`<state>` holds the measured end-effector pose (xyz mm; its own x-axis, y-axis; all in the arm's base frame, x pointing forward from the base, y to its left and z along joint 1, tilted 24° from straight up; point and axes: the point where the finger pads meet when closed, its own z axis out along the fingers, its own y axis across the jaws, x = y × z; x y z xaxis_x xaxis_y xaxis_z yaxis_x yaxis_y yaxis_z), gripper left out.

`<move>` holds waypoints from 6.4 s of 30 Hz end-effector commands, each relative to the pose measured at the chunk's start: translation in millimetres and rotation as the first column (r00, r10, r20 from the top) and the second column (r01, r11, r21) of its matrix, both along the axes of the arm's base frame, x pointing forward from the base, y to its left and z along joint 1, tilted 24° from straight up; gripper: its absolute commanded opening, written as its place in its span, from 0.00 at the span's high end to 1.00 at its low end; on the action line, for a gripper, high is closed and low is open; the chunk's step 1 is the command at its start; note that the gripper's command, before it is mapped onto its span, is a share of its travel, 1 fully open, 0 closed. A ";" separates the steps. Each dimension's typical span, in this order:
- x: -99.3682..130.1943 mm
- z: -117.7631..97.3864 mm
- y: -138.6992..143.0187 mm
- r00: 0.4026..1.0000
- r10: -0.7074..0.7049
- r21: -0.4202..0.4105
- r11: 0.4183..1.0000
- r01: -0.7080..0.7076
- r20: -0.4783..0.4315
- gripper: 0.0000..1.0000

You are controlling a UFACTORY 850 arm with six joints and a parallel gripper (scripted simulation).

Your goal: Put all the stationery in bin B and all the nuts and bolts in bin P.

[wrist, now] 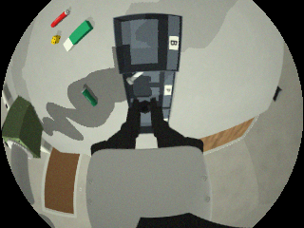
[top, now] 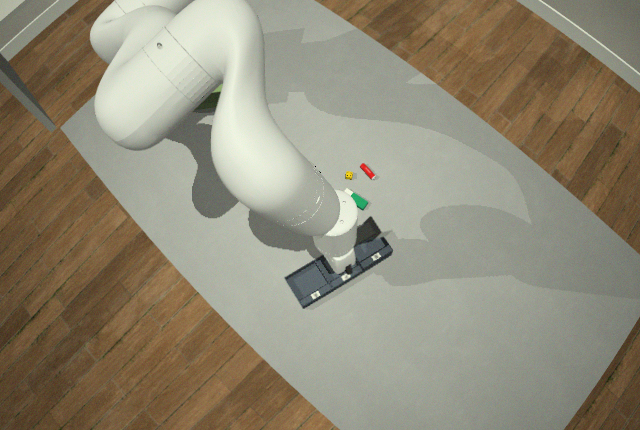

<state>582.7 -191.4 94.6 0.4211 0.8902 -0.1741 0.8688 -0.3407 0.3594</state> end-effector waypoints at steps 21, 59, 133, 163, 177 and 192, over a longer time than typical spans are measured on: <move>9.5 -30.5 -10.3 1.000 0.000 -0.001 1.000 0.000 0.004 1.00; 9.0 -29.4 -9.8 1.000 0.000 -0.001 1.000 0.000 0.004 0.70; -51.6 -58.9 155.5 -0.018 0.830 0.019 -0.008 -1.000 -0.557 0.62; -51.5 -58.9 155.4 -0.287 0.737 0.139 -0.257 -0.956 -0.612 0.62; -51.5 -58.9 155.5 -0.287 0.737 0.140 -0.257 -0.956 -0.612 0.62; -38.8 -102.8 141.0 -0.288 0.737 0.140 -0.257 -0.956 -0.612 0.62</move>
<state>540.0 -47.1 2.0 -0.9638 -0.0264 -0.2655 0.0564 0.9524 -0.2997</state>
